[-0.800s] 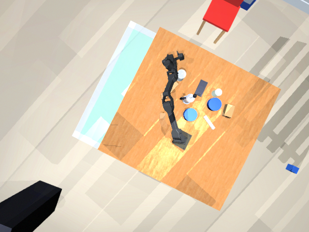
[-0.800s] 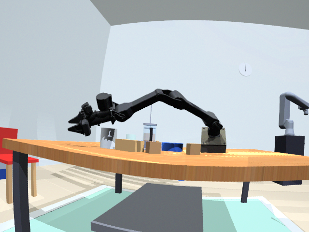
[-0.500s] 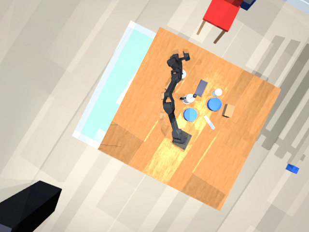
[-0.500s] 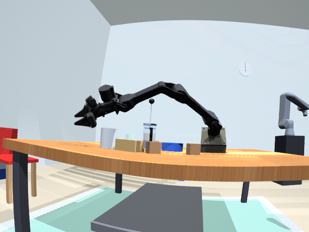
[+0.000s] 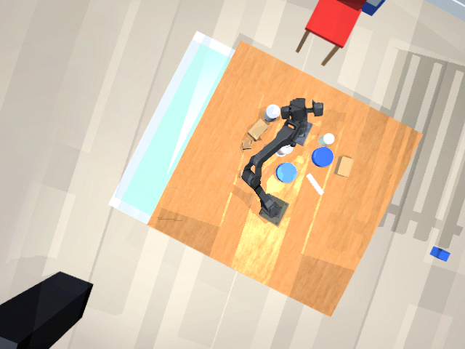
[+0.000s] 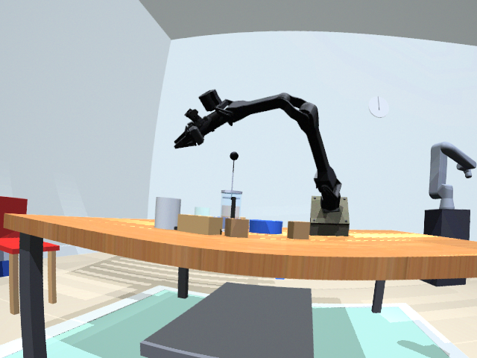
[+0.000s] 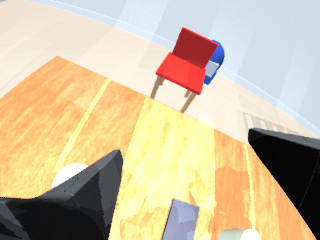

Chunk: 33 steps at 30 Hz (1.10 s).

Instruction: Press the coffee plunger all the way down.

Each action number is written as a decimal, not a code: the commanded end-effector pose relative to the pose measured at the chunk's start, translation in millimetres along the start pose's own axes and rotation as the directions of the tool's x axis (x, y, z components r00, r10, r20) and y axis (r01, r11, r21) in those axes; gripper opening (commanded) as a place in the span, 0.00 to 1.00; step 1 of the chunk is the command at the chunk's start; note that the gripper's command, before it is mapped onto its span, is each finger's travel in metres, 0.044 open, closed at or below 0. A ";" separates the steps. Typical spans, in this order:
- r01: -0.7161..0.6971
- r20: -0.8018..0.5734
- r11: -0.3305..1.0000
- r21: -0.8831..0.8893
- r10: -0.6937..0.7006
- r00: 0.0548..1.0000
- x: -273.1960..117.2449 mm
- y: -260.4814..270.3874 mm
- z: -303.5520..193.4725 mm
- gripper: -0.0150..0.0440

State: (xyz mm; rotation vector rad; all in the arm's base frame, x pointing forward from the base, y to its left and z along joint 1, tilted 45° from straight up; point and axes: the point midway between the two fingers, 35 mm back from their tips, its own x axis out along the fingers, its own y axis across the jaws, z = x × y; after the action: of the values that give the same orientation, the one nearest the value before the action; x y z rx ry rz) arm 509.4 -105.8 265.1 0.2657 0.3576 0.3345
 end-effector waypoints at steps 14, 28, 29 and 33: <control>-0.112 0.117 0.915 0.387 0.072 0.990 -225.9 13.7 -101.0 1.00; -0.108 0.117 0.915 0.390 0.067 0.991 -189.3 34.4 -142.8 1.00; -0.108 0.117 0.915 0.390 0.067 0.991 -188.5 34.4 -142.8 1.00; -0.106 0.114 0.915 0.388 0.067 0.991 -183.2 34.3 -142.4 1.00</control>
State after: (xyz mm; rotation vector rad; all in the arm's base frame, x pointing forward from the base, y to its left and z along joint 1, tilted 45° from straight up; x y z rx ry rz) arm 281.1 -115.2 204.6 0.6877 0.3095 0.3398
